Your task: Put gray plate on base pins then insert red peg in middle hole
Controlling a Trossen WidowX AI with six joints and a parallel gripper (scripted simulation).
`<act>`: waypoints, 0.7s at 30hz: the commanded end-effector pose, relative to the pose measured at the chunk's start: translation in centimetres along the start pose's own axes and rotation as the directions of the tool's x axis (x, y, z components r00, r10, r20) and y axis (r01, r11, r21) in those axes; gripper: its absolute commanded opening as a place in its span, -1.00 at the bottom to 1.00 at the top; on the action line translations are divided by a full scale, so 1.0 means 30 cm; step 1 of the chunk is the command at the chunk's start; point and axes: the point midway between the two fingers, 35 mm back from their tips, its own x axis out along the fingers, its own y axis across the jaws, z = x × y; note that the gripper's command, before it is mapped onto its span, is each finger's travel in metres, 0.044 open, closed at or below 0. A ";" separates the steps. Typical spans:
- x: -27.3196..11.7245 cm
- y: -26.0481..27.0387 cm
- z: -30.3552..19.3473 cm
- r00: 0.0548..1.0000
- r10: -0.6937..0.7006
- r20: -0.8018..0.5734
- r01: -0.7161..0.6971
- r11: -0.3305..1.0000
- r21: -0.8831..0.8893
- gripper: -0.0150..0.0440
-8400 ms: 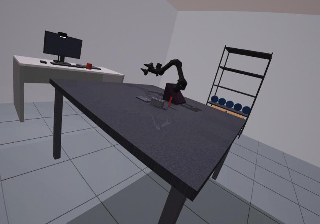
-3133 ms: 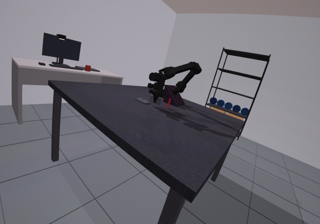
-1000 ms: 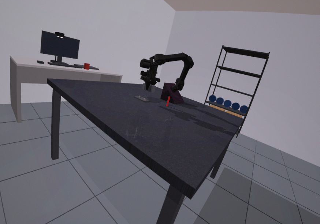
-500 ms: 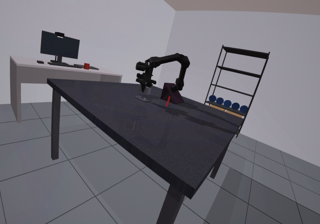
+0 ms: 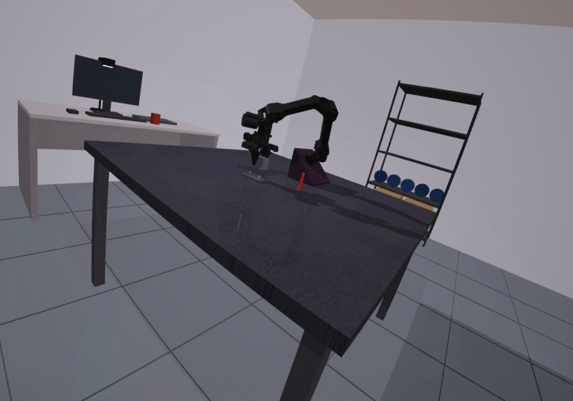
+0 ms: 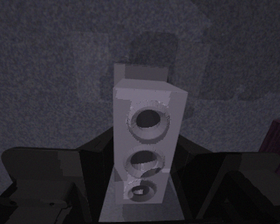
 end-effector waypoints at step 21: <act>0.040 -0.001 0.007 1.000 0.000 0.004 0.000 1.000 0.005 -0.49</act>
